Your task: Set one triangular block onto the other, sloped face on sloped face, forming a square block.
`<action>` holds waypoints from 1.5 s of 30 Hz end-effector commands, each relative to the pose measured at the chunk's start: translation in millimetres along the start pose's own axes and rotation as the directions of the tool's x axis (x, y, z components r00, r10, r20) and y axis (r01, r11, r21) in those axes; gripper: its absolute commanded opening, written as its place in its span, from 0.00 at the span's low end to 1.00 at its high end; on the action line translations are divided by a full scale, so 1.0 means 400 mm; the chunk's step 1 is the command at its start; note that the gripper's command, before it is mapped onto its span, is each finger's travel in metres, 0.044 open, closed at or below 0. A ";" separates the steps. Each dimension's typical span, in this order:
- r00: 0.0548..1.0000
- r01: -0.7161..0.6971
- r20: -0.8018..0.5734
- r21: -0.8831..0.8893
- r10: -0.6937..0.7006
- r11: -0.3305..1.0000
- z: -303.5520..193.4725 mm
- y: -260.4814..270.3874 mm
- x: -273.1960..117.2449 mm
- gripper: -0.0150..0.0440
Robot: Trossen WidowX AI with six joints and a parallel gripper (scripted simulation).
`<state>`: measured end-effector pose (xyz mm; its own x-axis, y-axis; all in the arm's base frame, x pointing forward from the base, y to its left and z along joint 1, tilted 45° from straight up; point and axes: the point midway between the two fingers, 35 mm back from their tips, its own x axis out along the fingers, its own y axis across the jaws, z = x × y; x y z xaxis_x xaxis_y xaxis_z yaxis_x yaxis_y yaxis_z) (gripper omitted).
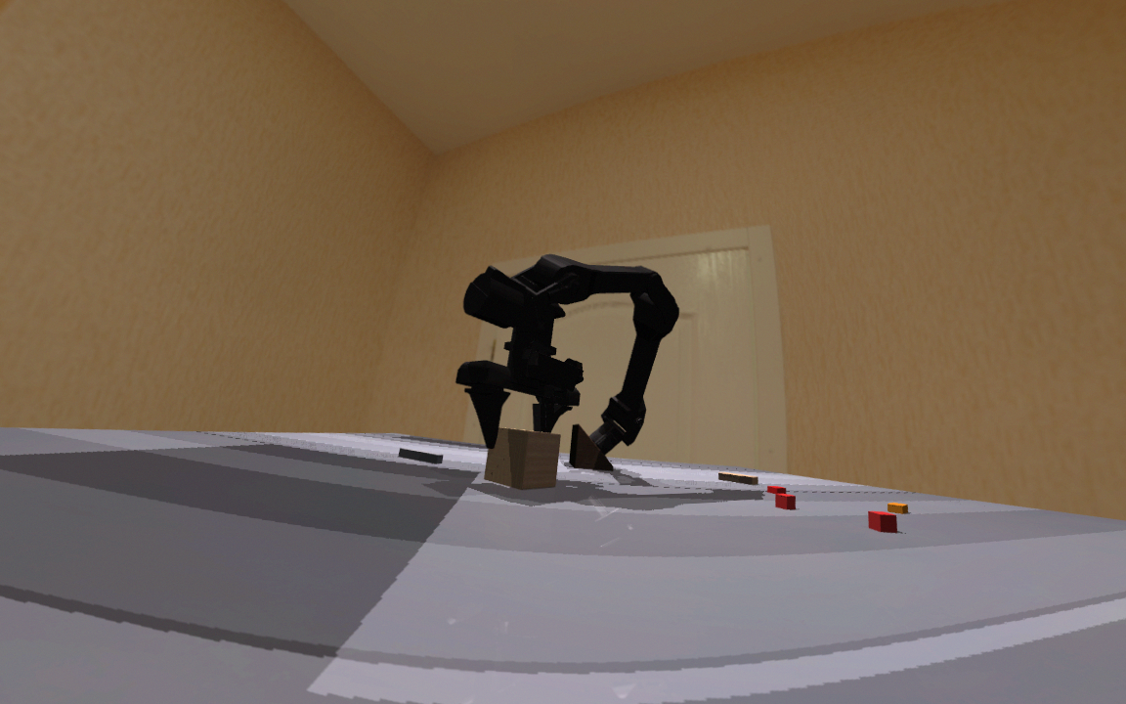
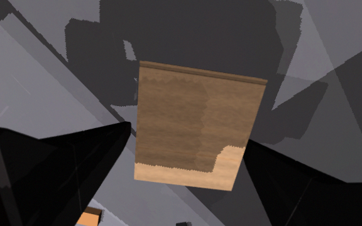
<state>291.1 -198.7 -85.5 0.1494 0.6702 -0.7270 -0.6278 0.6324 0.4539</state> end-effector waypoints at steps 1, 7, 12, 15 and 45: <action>1.000 0.000 0.000 0.000 0.000 1.000 0.000 0.000 0.000 1.00; 1.000 0.007 0.000 0.008 -0.007 1.000 0.002 -0.013 -0.104 1.00; 1.000 0.013 0.001 0.019 -0.013 1.000 -0.001 -0.003 -0.256 1.00; 1.000 0.014 0.001 0.021 -0.014 1.000 -0.002 0.001 -0.275 1.00; 1.000 0.030 0.007 0.025 -0.030 0.999 -0.003 -0.006 -0.261 1.00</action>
<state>275.7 -271.0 -11.3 0.1729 0.6539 -0.7366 -0.6052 0.6606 0.4443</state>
